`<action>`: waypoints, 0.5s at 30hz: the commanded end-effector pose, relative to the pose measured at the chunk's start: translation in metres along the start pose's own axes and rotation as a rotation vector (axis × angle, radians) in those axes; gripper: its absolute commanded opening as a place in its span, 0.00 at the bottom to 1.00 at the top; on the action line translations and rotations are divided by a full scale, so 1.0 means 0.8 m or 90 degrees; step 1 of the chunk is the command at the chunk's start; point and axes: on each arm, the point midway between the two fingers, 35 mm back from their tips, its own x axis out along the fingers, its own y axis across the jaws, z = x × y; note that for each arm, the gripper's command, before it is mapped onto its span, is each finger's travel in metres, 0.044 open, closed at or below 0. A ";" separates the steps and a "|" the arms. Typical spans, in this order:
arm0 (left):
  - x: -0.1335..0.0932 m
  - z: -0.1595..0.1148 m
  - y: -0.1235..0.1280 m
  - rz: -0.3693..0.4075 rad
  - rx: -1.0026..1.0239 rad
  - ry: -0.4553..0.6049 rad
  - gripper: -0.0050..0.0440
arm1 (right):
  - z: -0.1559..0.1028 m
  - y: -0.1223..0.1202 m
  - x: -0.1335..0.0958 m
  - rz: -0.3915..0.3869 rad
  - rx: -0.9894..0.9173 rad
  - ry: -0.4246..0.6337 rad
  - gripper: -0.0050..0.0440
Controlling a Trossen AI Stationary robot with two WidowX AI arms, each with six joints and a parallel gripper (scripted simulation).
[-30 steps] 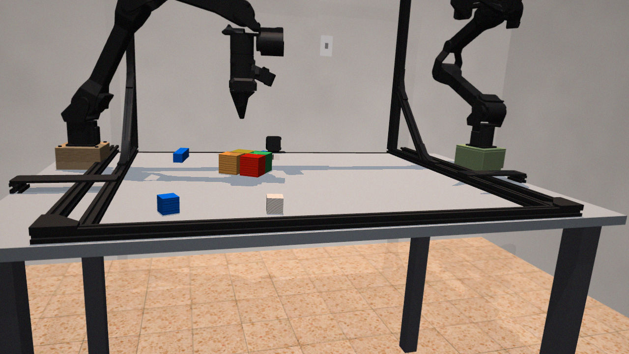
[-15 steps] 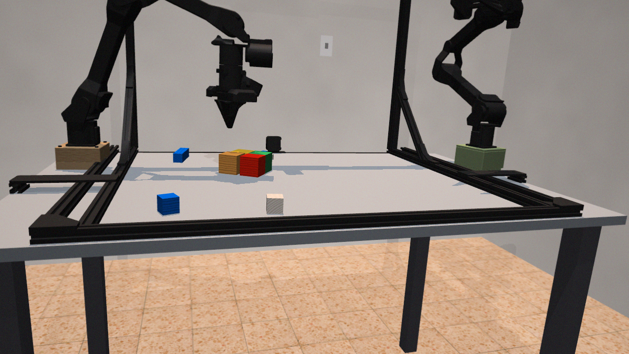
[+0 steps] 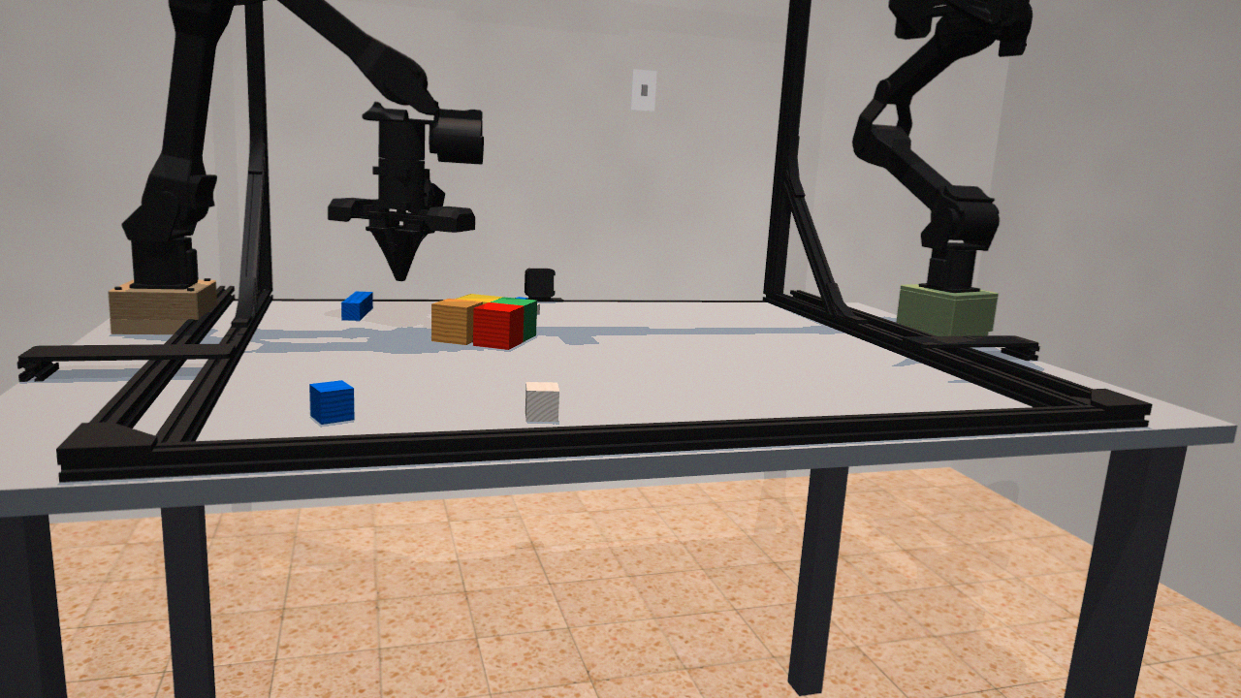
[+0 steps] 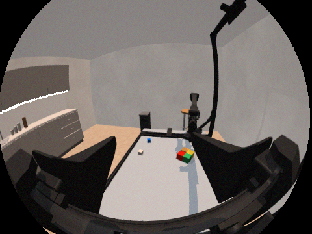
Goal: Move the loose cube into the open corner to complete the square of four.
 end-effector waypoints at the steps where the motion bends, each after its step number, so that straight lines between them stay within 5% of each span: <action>1: 0.000 0.000 0.000 -0.001 -0.003 0.000 0.92 | -0.002 0.005 0.001 -0.008 -0.030 0.000 0.10; 5: 0.000 0.000 0.000 -0.001 -0.003 0.000 0.92 | -0.002 0.004 0.007 -0.008 -0.030 0.000 0.10; 11: 0.000 0.000 0.000 -0.001 -0.003 0.000 0.92 | -0.002 0.004 0.062 -0.008 -0.030 0.000 0.10; 15: 0.000 0.000 0.000 -0.001 -0.003 0.000 0.92 | -0.002 0.004 0.063 -0.008 -0.030 0.000 0.10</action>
